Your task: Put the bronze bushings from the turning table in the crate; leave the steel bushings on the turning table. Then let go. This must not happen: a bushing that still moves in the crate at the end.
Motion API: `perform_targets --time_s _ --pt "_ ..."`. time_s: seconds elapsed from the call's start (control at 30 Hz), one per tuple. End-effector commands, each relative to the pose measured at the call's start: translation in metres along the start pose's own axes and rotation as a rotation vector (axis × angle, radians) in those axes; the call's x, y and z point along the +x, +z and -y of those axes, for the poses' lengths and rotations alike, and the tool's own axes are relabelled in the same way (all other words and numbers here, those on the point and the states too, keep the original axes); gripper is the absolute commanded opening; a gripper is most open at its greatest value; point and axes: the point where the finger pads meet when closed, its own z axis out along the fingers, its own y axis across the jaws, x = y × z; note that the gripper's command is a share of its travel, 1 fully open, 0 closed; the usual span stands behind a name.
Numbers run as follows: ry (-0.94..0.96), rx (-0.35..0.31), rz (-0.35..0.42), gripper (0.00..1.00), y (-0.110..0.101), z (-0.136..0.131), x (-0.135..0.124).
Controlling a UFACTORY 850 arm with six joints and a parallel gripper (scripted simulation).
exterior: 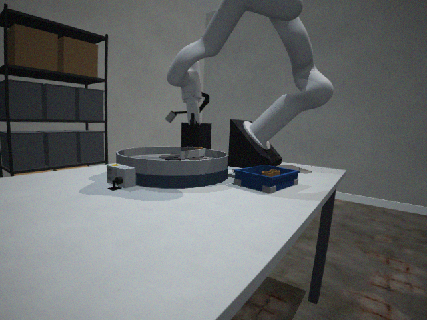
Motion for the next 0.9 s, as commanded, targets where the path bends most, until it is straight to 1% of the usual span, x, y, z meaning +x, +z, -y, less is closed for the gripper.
perform_targets --time_s 0.0,0.1,0.2,0.87 --pt "-0.087 -0.026 -0.06 0.47 -0.004 -0.022 0.033" --pt "-0.129 -0.042 -0.088 0.47 -0.006 -0.033 0.048" --pt "-0.146 -0.049 -0.1 0.47 -0.007 -0.037 0.054" --pt "-0.149 -0.046 -0.103 0.47 -0.007 -0.038 0.056"
